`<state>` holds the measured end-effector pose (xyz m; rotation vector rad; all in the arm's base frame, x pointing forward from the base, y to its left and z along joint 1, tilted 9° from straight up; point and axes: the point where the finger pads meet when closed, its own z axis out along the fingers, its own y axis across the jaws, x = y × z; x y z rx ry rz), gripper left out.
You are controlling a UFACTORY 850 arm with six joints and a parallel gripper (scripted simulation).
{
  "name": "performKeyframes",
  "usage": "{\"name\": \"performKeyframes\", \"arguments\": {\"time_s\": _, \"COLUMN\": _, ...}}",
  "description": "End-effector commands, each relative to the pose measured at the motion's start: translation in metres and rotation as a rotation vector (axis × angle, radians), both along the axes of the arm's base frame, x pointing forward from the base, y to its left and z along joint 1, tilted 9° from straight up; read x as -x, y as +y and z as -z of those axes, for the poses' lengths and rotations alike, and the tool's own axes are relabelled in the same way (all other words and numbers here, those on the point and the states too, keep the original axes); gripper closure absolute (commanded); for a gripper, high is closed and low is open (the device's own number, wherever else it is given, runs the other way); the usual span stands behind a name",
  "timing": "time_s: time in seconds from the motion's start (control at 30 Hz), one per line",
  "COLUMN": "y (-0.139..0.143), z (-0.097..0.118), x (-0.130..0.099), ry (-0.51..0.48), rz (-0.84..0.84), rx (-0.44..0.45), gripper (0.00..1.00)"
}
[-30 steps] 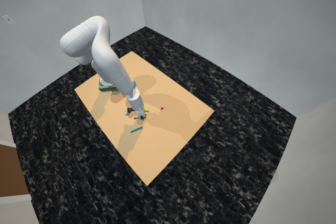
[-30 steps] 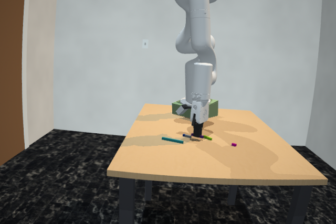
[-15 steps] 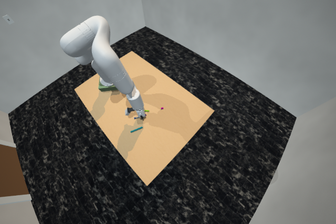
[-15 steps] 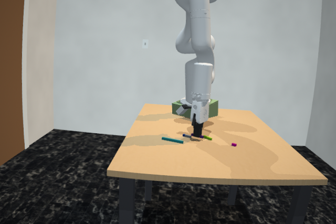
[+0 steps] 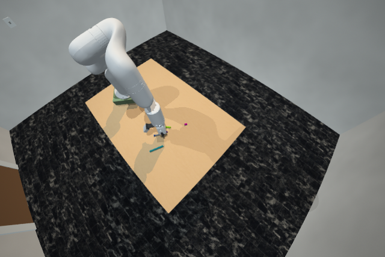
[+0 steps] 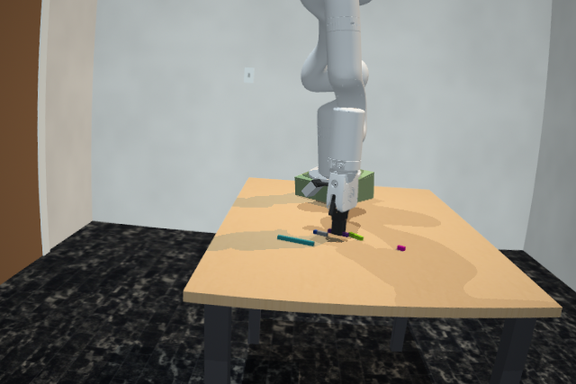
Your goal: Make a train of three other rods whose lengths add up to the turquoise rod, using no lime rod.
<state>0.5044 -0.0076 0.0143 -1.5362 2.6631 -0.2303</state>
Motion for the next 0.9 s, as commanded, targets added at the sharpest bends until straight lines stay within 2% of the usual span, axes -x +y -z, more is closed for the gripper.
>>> {"name": "performKeyframes", "arguments": {"time_s": 0.0, "y": 0.0, "z": 0.0, "x": -0.001, "ry": -0.002, "rz": 0.0, "rx": 0.0, "gripper": 0.96}}
{"name": "performKeyframes", "arguments": {"time_s": 0.87, "y": -0.001, "z": 0.011, "x": -0.002, "ry": -0.002, "rz": 0.0, "rx": 0.0, "gripper": 0.96}}
